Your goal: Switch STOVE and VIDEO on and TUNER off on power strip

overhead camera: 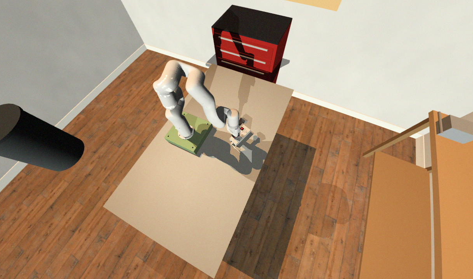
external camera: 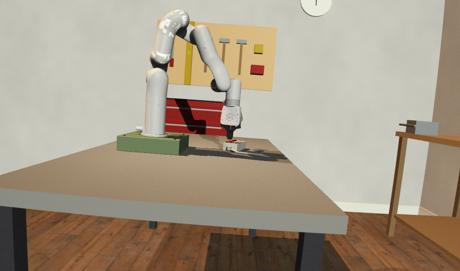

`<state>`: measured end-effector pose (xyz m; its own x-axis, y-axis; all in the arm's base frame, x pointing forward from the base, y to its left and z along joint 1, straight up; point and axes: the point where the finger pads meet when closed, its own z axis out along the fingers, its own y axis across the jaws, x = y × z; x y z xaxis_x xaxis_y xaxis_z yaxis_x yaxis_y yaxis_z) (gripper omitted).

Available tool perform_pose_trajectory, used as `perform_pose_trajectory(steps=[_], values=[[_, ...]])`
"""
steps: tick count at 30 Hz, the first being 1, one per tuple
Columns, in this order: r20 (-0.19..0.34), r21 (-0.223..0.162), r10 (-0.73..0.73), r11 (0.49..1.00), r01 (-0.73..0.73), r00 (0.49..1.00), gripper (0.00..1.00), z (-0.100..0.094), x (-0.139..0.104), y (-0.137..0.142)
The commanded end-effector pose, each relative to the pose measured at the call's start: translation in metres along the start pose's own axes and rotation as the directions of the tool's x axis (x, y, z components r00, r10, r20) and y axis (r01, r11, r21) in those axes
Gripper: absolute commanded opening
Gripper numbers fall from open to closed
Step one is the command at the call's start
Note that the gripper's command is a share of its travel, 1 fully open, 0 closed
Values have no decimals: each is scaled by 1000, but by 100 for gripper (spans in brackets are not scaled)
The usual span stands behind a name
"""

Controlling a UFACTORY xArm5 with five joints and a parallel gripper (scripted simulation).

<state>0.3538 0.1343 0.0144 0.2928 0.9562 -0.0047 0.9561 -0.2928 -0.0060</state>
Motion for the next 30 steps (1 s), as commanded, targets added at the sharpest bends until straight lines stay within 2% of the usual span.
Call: perform_pose_trajectory(steps=[1, 9, 28, 29, 30], values=[[-6, -8, 0, 1000, 0, 1000, 0, -15, 2, 3], [-6, -8, 0, 1000, 0, 1000, 0, -23, 2, 3], [-6, -8, 0, 1000, 0, 1000, 0, -24, 2, 3], [-6, -8, 0, 1000, 0, 1000, 100, -24, 2, 3], [-6, -8, 0, 1000, 0, 1000, 100, -24, 2, 3]])
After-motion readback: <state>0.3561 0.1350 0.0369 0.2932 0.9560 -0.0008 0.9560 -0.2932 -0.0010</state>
